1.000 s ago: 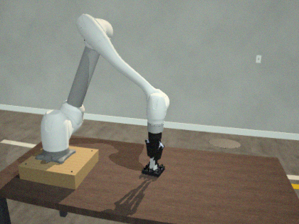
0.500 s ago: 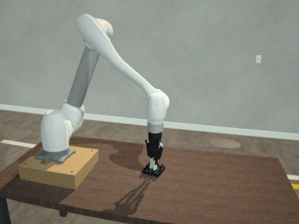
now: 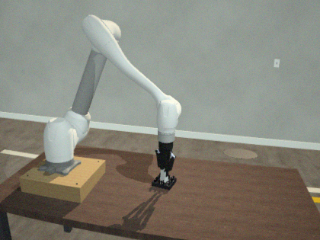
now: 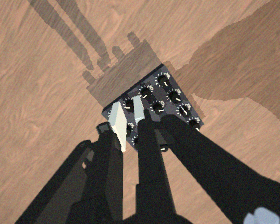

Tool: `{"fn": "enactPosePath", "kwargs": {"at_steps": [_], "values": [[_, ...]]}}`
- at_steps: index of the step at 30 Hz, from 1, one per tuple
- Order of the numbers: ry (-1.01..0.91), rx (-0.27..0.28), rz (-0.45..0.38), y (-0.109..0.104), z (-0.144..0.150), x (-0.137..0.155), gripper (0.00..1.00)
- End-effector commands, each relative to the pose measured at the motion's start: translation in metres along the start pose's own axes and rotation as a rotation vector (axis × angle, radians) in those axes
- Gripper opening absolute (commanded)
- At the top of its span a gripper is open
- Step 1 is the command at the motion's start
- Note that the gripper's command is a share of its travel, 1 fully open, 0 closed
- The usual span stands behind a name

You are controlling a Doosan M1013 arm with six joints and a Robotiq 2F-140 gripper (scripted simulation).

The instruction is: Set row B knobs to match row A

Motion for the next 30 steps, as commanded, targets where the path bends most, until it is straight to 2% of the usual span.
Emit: {"fn": "enactPosePath", "kwargs": {"at_steps": [1,30], "values": [[0.0,0.0,0.0,0.0,0.0,0.0,0.12],[0.0,0.0,0.0,0.013,0.0,0.0,0.12]]}}
Point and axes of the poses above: the point where the finger pads meet when closed, its own y axis out along the fingers, its own z axis across the jaws, x = y × z, the point moved 4 cm from there along -y, back along the fingers, and after that the axes turned 12 degrees about y, right-handed, at the moved point
